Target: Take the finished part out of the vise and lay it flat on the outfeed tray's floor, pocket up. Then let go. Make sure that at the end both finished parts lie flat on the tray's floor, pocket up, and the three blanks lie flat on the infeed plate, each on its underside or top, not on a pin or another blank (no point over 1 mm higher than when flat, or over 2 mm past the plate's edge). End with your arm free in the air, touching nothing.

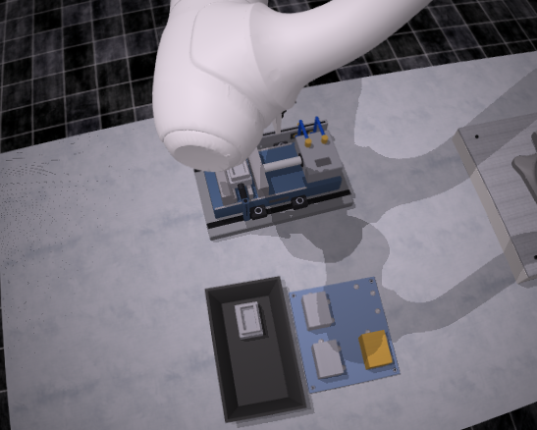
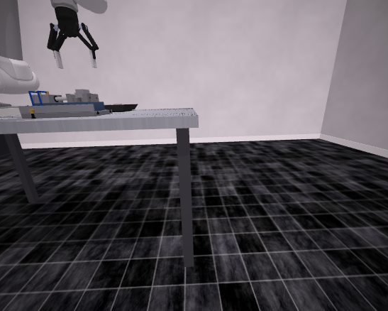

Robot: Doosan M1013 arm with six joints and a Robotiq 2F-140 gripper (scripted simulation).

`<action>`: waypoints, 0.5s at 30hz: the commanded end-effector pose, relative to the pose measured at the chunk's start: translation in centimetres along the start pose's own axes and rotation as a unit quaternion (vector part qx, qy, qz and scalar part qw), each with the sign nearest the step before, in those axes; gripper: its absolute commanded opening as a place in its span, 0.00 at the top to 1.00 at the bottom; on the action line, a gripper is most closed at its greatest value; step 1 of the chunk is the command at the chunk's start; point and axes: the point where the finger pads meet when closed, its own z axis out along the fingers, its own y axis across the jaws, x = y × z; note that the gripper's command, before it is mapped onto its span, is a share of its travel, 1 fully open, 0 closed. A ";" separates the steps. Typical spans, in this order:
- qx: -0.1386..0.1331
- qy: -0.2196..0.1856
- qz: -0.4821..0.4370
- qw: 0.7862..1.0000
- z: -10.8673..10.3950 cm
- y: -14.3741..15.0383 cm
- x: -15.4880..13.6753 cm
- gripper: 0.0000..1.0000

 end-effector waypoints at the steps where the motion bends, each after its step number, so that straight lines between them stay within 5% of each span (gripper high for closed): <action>1: 0.000 0.004 0.001 1.000 0.0 -0.1 0.1 0.00; 3: 0.000 0.004 0.001 1.000 0.0 -0.1 0.2 0.00; 4: 0.000 0.004 0.001 1.000 0.0 -0.1 0.2 1.00; 15: 0.000 0.004 0.001 1.000 0.0 -0.1 0.2 1.00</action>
